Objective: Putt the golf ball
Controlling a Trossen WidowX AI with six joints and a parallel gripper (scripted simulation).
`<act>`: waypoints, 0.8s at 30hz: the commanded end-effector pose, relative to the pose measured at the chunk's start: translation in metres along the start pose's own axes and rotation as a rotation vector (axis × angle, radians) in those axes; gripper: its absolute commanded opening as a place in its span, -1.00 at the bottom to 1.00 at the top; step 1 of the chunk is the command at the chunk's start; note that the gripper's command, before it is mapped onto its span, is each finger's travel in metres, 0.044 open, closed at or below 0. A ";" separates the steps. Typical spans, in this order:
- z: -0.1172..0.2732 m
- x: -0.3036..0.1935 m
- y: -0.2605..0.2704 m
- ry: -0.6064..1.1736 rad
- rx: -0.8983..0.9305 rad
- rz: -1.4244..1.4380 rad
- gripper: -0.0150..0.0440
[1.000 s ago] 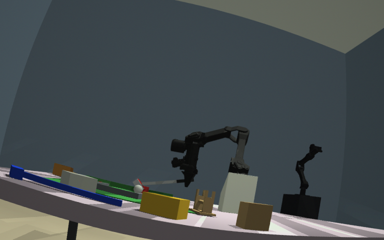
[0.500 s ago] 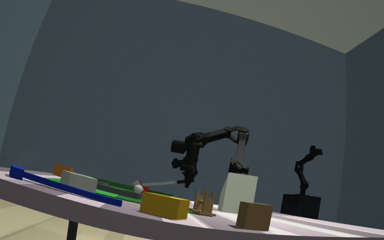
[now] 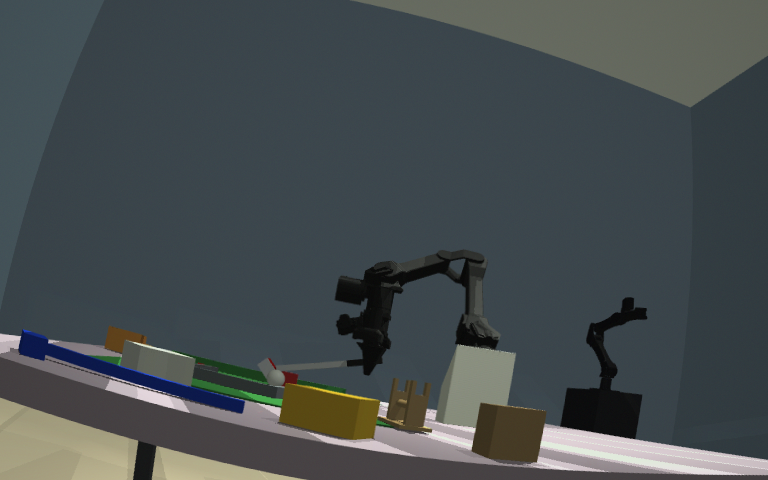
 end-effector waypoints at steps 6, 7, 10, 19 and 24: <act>0.000 -0.004 0.071 -0.002 -0.004 0.015 -0.49; 0.001 -0.004 0.072 -0.002 -0.003 0.015 -0.49; 0.009 -0.004 0.072 -0.002 -0.002 0.015 -0.49; 0.056 -0.004 0.072 -0.001 -0.001 0.015 -0.49; 0.051 -0.005 0.072 0.002 -0.003 0.024 -0.49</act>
Point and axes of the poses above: the point midway between the two fingers, 35 mm back from their tips, its own z axis back along the fingers, its own y axis across the jaws, x = y × z, the point moved 5 cm from there along z, back along the fingers, and after that the axes turned 5 degrees about z, right-handed, at the moved point
